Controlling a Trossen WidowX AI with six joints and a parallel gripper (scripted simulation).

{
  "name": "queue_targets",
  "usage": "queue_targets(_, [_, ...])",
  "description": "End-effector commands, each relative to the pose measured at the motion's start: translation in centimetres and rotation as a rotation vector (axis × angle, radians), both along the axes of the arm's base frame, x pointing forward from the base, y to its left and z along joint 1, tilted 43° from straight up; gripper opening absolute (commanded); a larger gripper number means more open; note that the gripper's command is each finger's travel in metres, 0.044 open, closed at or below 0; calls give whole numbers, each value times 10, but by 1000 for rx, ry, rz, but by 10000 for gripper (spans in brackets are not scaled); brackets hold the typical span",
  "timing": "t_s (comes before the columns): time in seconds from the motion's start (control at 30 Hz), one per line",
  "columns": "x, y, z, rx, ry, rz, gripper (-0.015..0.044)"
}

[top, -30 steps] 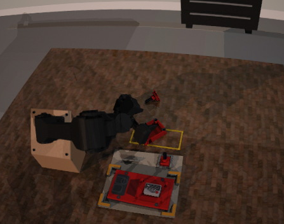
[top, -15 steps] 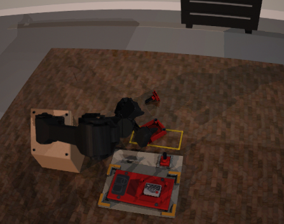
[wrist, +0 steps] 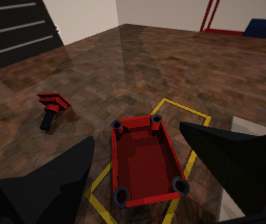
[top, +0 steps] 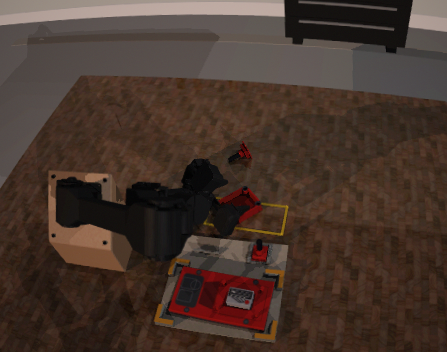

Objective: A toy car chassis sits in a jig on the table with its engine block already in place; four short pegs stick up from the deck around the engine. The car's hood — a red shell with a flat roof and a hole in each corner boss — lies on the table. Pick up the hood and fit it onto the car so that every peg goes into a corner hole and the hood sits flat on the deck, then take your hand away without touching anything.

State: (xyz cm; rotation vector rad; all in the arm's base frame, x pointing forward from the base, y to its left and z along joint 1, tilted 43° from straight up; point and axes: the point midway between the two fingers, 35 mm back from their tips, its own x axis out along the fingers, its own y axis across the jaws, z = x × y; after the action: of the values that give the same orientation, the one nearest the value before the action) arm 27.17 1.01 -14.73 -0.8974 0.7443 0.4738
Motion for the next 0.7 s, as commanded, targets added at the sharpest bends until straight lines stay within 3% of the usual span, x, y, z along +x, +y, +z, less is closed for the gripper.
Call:
queue_targets(0.0, [1,-3,-2,2,-4,3,440])
queue_targets(0.67, [1,-15,-10,1,-9,3,440])
